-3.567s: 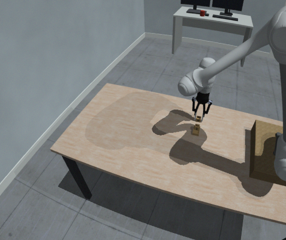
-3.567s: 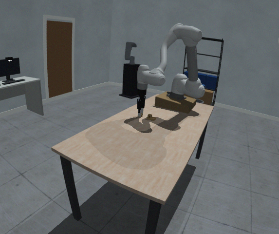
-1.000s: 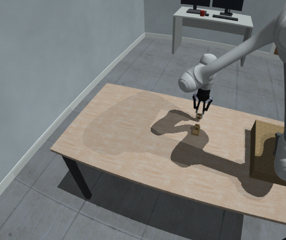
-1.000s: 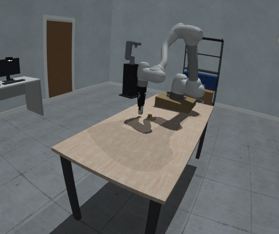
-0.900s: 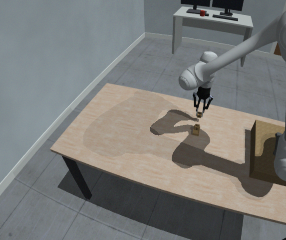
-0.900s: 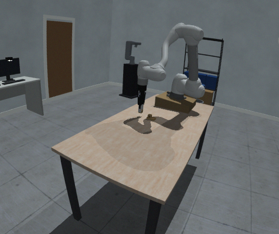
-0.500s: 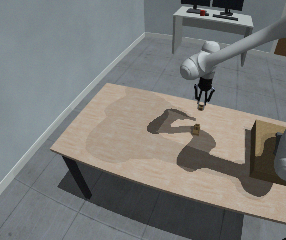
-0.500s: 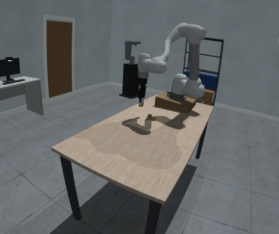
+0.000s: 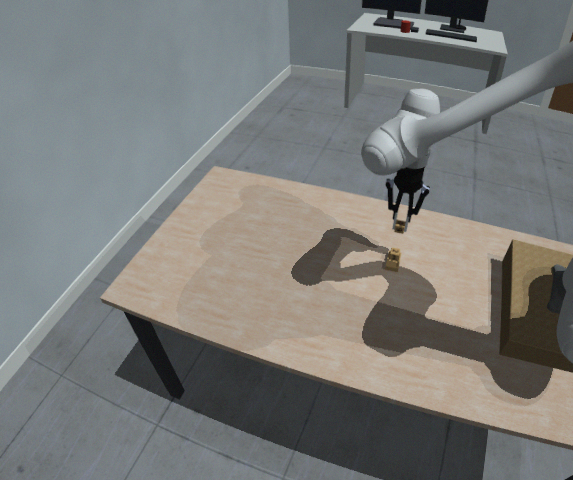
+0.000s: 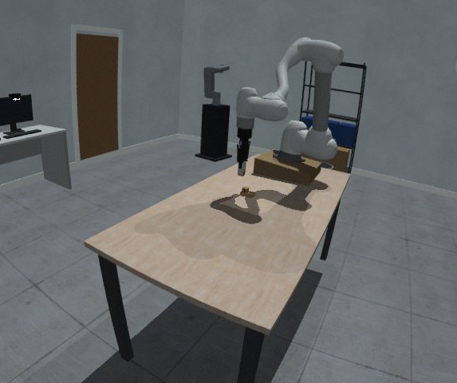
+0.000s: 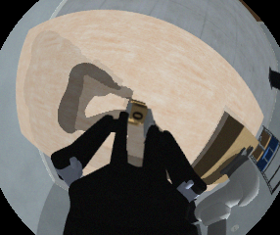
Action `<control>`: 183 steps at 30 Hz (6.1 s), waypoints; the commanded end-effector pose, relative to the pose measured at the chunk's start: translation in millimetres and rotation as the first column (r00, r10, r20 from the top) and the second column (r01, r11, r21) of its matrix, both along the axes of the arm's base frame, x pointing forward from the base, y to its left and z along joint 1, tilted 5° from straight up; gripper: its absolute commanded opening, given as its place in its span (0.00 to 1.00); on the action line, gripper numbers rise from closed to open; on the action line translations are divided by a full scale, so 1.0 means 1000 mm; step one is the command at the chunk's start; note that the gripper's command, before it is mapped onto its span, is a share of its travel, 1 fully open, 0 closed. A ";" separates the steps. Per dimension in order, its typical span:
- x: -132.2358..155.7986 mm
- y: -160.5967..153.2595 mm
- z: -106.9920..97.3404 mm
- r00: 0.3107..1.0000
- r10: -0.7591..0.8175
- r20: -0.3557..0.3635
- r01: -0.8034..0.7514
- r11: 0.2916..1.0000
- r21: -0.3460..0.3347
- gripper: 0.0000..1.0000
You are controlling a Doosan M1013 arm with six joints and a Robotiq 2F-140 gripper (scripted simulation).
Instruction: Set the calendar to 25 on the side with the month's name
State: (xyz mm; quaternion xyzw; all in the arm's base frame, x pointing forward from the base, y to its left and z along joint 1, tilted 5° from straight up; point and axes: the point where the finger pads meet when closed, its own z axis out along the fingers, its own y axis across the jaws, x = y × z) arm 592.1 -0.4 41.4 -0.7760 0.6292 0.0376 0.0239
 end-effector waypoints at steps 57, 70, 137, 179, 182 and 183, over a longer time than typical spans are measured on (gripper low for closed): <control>-0.016 0.065 -0.055 1.000 0.002 0.000 -0.002 1.000 -0.002 0.24; -0.016 0.065 -0.055 1.000 0.002 0.000 -0.002 1.000 -0.002 0.24; -0.016 0.067 -0.078 1.000 0.002 0.000 -0.002 1.000 -0.002 0.24; -0.017 0.067 -0.082 1.000 0.002 0.000 -0.002 1.000 -0.002 0.24; -0.017 0.068 -0.083 1.000 0.002 0.000 -0.002 1.000 -0.002 0.24; -0.017 0.068 -0.084 1.000 0.002 0.000 -0.002 1.000 -0.002 0.24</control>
